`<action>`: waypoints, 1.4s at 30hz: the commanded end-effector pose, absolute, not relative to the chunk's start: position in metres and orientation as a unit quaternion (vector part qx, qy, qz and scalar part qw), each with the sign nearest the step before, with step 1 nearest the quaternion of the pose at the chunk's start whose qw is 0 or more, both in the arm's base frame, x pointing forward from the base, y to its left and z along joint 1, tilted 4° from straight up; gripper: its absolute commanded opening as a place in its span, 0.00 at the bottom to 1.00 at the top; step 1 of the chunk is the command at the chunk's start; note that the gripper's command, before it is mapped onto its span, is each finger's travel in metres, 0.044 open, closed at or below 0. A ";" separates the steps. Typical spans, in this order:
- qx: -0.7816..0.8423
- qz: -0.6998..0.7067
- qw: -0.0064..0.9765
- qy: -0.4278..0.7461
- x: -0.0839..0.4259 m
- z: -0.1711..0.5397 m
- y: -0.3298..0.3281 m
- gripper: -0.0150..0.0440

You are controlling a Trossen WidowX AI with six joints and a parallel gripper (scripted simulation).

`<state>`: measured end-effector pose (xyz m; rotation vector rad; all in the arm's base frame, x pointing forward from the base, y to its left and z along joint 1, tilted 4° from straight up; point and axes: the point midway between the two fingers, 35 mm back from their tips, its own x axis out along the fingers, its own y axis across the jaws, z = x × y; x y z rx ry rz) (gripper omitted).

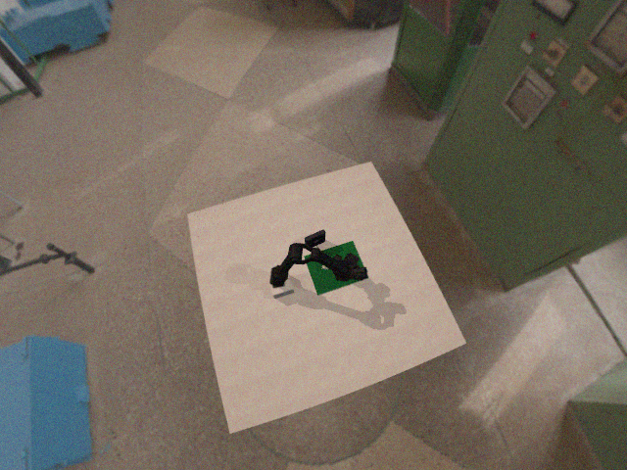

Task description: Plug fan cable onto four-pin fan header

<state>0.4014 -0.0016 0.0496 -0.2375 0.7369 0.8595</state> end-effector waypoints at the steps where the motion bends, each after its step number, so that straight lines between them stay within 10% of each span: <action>1: -0.101 0.409 0.844 0.331 0.401 0.049 -0.003 0.25; 42: -0.040 0.444 0.882 0.153 0.376 0.057 -0.016 0.25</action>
